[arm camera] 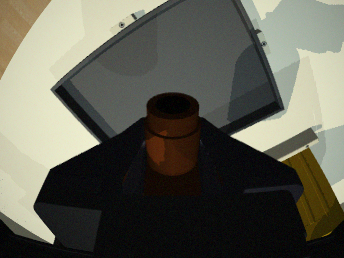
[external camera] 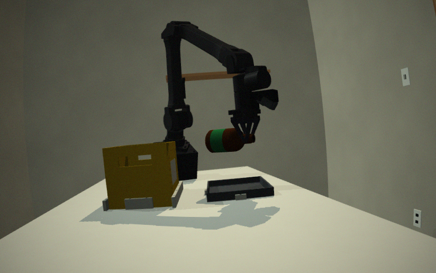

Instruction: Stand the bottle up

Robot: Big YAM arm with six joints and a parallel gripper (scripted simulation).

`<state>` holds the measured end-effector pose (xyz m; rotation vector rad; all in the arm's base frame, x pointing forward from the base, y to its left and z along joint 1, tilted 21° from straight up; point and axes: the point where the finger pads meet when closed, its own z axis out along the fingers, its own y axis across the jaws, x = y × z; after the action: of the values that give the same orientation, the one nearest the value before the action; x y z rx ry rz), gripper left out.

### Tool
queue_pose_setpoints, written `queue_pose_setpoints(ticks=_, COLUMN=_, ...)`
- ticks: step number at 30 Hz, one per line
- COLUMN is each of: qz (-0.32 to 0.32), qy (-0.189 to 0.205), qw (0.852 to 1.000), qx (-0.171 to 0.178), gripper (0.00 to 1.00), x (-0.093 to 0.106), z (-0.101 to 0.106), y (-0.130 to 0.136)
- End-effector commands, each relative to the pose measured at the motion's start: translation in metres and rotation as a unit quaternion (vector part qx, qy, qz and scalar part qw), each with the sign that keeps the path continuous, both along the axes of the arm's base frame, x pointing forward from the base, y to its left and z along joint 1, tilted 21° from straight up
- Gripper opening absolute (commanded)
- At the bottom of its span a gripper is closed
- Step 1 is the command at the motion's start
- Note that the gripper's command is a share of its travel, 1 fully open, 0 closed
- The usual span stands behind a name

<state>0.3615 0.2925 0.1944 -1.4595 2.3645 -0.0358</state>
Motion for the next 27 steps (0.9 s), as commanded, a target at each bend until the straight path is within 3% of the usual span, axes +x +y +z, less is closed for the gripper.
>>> queue_pose_setpoints(ticks=1, qz=0.001, qy=-0.028, qw=0.999, qx=0.025, gripper=0.0, x=0.002, z=0.046, y=0.013)
queue_pose_setpoints(ticks=27, qz=0.001, qy=-0.029, qw=0.999, qx=0.025, gripper=0.0, x=-0.005, z=0.066, y=0.009)
